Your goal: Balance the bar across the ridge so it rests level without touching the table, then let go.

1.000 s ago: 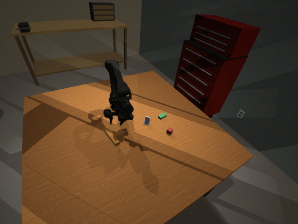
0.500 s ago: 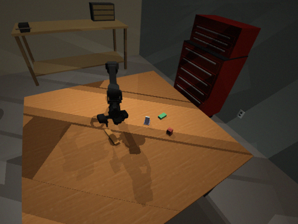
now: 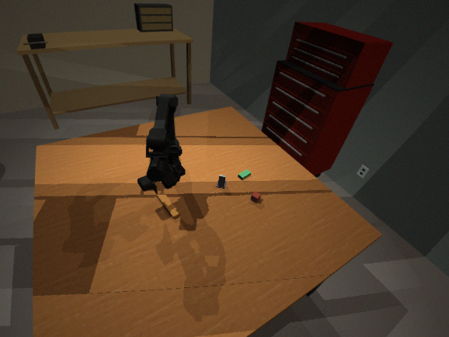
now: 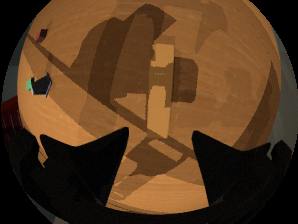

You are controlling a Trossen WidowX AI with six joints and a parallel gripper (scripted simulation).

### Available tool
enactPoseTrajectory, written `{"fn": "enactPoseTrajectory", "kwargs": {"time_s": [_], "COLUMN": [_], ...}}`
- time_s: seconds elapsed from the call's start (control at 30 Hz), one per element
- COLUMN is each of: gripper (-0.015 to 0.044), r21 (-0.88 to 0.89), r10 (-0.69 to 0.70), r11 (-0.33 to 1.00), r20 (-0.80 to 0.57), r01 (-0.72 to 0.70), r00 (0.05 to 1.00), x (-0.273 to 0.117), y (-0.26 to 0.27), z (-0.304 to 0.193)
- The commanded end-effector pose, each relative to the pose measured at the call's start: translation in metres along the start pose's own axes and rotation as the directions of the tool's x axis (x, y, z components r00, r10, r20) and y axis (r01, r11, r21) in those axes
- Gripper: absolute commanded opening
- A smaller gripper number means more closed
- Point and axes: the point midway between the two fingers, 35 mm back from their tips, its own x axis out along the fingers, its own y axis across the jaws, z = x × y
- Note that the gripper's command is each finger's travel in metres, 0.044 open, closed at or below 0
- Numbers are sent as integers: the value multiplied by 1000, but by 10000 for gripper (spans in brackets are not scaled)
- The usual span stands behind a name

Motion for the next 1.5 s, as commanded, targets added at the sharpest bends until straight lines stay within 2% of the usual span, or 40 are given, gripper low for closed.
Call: {"fn": "enactPoseTrajectory", "kwargs": {"time_s": [0.0,0.27,1.07,1.47], "gripper": [315,315,315,315], "r21": [-13,-13,-13,-13], "r10": [13,13,13,13], "r11": [1000,1000,1000,1000], "r20": [2,2,2,2], "r01": [-13,-13,-13,-13], "r00": [1000,1000,1000,1000], "x": [4,44,71,71], "y": [-1,0,0,0], "z": [1,1,1,0]}}
